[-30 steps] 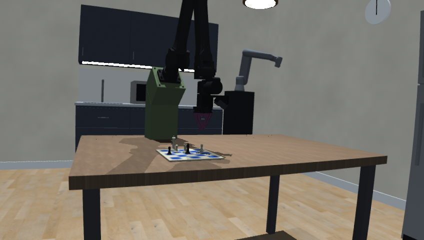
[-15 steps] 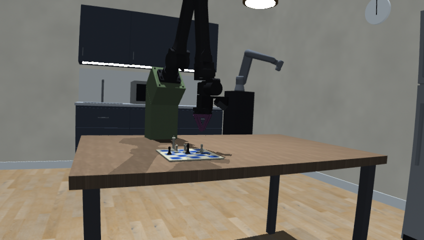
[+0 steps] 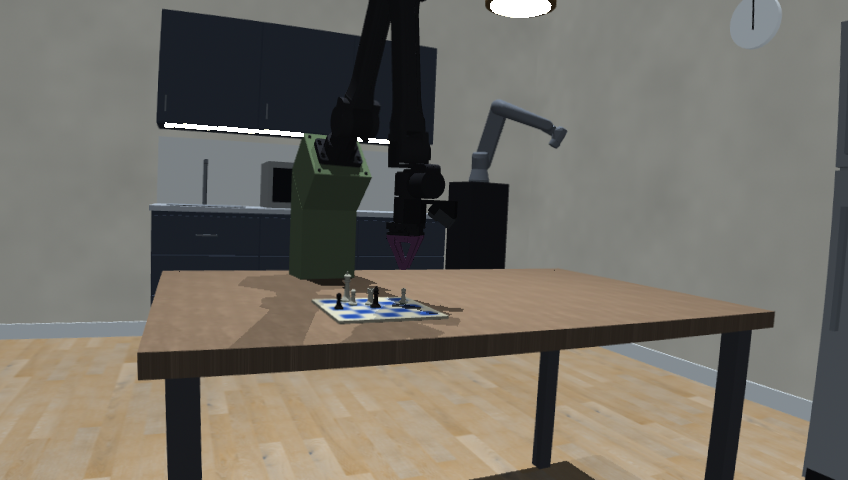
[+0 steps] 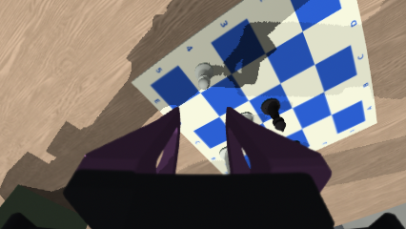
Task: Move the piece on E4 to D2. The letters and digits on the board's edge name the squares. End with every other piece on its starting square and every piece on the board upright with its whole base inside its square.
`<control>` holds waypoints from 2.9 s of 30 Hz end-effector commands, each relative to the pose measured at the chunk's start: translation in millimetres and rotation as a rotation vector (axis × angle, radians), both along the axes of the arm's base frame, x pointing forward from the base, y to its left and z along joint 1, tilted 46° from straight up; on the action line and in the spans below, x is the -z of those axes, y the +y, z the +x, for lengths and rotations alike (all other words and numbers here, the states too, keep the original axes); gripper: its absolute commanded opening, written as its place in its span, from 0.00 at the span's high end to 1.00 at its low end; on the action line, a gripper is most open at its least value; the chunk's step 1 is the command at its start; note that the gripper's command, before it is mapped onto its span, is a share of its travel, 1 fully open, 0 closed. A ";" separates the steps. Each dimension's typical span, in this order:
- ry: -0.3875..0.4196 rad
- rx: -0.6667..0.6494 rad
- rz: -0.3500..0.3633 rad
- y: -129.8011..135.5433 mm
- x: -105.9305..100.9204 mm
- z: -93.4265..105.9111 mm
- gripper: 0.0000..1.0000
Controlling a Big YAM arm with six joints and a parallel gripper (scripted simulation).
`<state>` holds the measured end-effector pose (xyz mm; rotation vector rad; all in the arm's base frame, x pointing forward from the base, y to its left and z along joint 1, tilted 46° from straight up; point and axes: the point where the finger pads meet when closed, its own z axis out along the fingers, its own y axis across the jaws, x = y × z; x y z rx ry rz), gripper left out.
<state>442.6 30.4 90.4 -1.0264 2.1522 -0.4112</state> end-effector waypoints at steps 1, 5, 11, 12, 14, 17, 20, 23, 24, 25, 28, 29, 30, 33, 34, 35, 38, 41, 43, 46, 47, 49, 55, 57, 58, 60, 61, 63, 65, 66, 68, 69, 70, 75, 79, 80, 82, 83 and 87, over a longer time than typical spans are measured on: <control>-0.020 -0.004 -0.003 -2.1 -2.6 9.9 0.67; -0.020 -0.006 -0.003 -1.3 2.4 14.2 0.67; -0.019 -0.004 -0.003 -2.1 7.4 18.4 0.67; -0.018 -0.004 -0.003 -1.9 8.6 19.3 0.67; -0.017 -0.006 -0.003 -1.2 11.4 20.6 0.67; -0.013 -0.005 -0.004 -1.8 15.5 21.9 0.67; -0.017 -0.005 -0.003 -1.6 16.2 25.7 0.67; -0.025 -0.005 -0.002 -1.3 14.2 27.8 0.67; -0.025 -0.005 -0.002 -1.3 14.2 27.8 0.67; -0.025 -0.005 -0.002 -1.3 14.2 27.8 0.67; -0.011 -0.004 -0.004 -1.8 21.7 26.1 0.67; -0.008 -0.005 -0.004 -1.7 22.5 25.8 0.67; -0.013 -0.005 -0.004 -1.6 20.4 26.6 0.67; -0.031 -0.005 -0.002 -1.3 13.6 28.9 0.67; -0.028 -0.005 -0.002 -1.4 14.7 28.6 0.67; -0.022 -0.005 -0.002 -1.5 16.4 27.4 0.67; -0.021 -0.005 -0.003 -1.5 16.8 27.2 0.67; -0.021 -0.005 -0.003 -1.5 16.8 27.2 0.67; -0.021 -0.005 -0.003 -1.5 16.8 27.2 0.67; -0.021 -0.005 -0.003 -1.5 16.8 27.2 0.67; -0.021 -0.005 -0.003 -1.5 16.8 27.2 0.67; -0.021 -0.005 -0.003 -1.5 16.8 27.2 0.67; -0.021 -0.005 -0.003 -1.5 16.8 27.2 0.67; -0.021 -0.005 -0.003 -1.5 16.8 27.2 0.67; -0.021 -0.005 -0.003 -1.5 16.8 27.2 0.67; -0.021 -0.005 -0.003 -1.5 16.8 27.2 0.67; -0.021 -0.005 -0.003 -1.5 16.8 27.2 0.67; -0.021 -0.005 -0.003 -1.5 16.8 27.2 0.67; -0.021 -0.005 -0.003 -1.5 16.8 27.2 0.67; -0.021 -0.005 -0.003 -1.5 16.8 27.2 0.67; -0.021 -0.005 -0.003 -1.5 16.8 27.2 0.67; -0.021 -0.005 -0.003 -1.5 16.8 27.2 0.67; -0.021 -0.005 -0.003 -1.5 16.8 27.2 0.67; -0.021 -0.004 -0.003 -2.6 16.9 27.1 0.67; -0.023 -0.003 -0.003 -4.5 17.7 26.2 0.67; -0.022 -0.002 -0.004 -5.5 18.4 25.5 0.67; -0.018 -0.002 -0.004 -6.3 20.1 23.8 0.67; -0.016 -0.005 -0.004 -5.1 20.6 23.1 0.67; -0.024 -0.008 -0.004 -4.3 18.2 25.4 0.67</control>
